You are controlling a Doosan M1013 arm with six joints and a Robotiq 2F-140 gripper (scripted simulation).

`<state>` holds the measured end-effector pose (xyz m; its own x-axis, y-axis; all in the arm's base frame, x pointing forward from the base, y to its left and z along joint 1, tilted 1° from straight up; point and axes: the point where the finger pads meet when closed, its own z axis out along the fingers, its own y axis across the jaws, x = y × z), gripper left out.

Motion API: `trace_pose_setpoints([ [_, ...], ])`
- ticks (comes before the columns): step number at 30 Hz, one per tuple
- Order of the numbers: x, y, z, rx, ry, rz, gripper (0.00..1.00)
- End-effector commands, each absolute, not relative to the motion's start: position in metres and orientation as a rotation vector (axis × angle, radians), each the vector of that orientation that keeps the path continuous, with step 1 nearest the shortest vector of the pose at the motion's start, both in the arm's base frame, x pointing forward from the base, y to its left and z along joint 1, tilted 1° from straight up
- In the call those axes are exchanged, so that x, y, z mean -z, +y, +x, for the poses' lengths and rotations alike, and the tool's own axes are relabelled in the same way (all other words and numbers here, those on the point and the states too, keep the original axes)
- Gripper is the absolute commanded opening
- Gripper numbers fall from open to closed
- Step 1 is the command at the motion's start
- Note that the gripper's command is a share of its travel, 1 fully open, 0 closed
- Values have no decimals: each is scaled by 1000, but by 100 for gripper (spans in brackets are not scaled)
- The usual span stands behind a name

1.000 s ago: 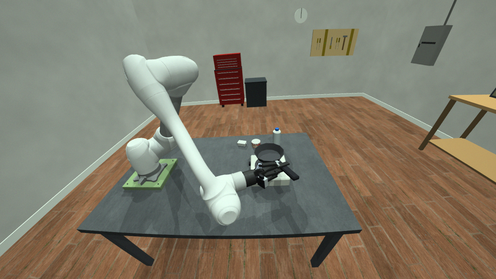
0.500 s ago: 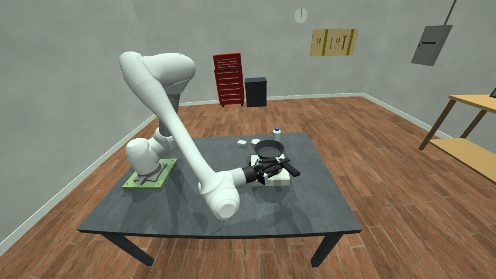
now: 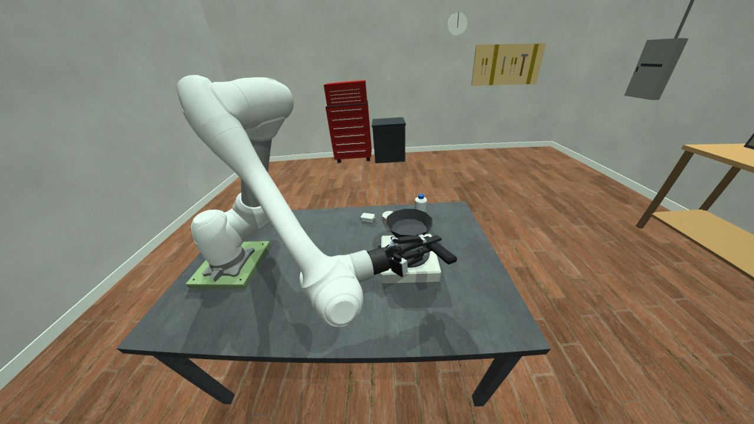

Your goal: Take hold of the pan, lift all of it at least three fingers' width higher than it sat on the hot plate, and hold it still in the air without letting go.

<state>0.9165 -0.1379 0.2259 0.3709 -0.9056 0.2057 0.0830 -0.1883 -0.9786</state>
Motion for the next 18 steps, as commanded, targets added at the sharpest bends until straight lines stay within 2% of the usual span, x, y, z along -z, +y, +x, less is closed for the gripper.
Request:
trace_pose_setpoints([
  [1, -236, -140, 918, 1080, 781, -1473, 10],
  [18, -246, -140, 918, 1081, 780, -1471, 10],
])
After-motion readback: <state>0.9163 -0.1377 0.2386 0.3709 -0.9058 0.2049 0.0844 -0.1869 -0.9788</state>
